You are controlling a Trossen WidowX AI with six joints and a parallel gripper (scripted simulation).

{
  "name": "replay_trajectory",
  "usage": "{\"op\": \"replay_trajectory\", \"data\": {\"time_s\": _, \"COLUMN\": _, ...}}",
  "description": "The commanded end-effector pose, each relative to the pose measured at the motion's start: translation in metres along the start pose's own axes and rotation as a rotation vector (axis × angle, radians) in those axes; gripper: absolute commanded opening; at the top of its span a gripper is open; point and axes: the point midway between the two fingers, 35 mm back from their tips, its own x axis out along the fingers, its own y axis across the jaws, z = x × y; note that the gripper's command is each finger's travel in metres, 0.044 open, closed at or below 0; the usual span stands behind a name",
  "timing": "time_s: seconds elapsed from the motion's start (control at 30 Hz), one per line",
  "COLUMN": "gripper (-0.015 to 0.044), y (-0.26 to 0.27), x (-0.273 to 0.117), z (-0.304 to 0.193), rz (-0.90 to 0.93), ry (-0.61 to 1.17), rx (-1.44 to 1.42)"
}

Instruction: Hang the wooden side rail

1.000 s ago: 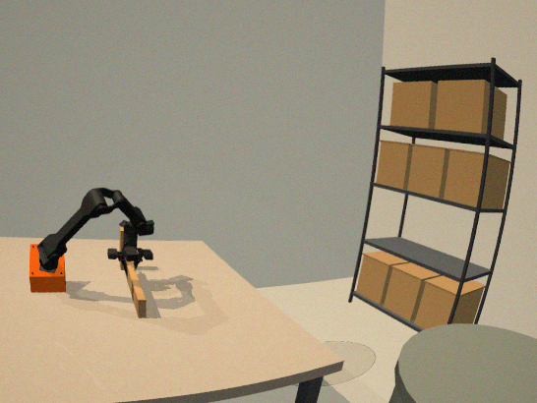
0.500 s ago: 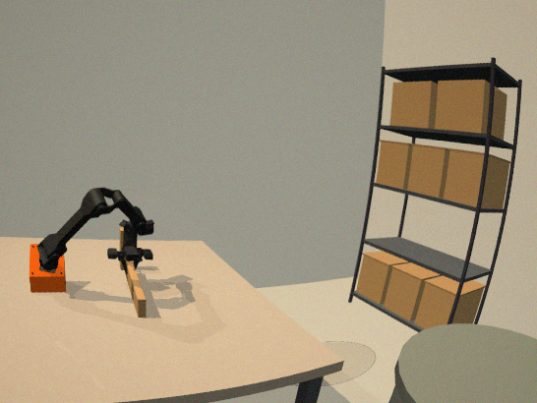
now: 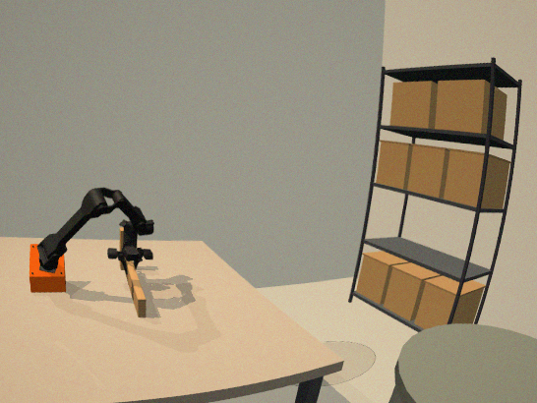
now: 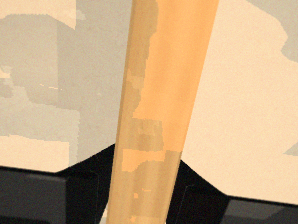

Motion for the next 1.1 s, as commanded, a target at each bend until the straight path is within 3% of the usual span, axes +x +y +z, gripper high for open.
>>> {"op": "replay_trajectory", "data": {"time_s": 0.0, "gripper": 0.0, "y": 0.0007, "x": -0.0048, "z": -0.0039, "rz": 0.01, "ry": 0.005, "rx": -0.004}}
{"op": "replay_trajectory", "data": {"time_s": 1.07, "gripper": 0.0, "y": 0.0, "x": -0.0044, "z": -0.0071, "rz": 0.01, "ry": 0.005, "rx": -0.004}}
